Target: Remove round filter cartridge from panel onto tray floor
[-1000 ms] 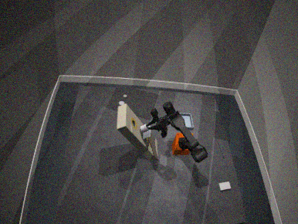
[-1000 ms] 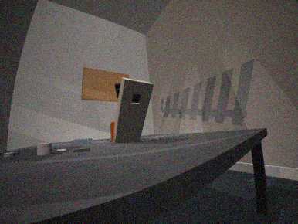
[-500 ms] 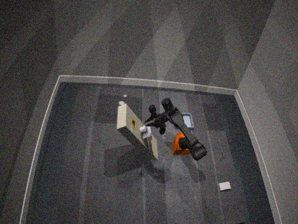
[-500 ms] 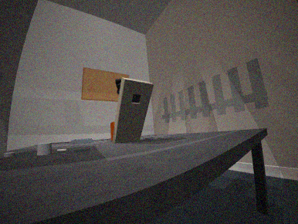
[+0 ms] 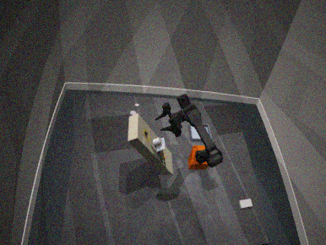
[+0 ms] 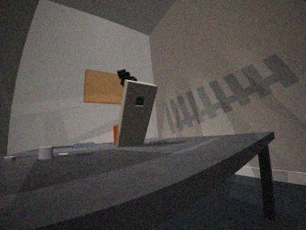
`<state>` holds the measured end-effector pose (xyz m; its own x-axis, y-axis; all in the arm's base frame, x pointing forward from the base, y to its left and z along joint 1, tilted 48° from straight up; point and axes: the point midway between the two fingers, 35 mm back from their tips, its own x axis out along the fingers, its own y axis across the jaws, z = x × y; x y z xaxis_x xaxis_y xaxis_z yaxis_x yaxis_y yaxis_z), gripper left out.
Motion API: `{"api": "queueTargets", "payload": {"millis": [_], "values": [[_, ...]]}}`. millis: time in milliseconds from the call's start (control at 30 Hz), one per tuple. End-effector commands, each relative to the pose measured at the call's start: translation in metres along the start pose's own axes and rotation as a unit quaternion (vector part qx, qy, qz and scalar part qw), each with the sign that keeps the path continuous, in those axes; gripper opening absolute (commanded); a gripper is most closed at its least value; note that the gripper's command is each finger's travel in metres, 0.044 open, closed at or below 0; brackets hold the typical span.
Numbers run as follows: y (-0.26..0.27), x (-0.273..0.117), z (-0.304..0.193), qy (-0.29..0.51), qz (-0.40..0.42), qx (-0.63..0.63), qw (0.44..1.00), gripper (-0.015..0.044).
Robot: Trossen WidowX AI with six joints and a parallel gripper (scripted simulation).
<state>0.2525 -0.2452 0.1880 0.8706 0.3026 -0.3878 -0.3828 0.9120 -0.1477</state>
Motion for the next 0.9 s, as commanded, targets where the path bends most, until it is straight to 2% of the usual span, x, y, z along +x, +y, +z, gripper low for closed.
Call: {"api": "queueTargets", "payload": {"millis": [0,67,133,267,333,867], "values": [[-0.011,-0.012,0.007,-0.002,-0.001,-0.004,1.000,0.0410],[-0.004,-0.007,0.001,0.008,0.011,0.042,0.999,0.0358],[0.016,0.006,-0.015,0.042,0.044,0.167,0.984,0.0305],[0.068,0.025,-0.047,0.141,0.100,0.421,0.891,0.0305],[0.086,0.028,-0.056,0.179,0.112,0.492,0.845,0.0305],[0.092,0.040,-0.059,0.184,0.113,0.500,0.839,0.0305]]}}
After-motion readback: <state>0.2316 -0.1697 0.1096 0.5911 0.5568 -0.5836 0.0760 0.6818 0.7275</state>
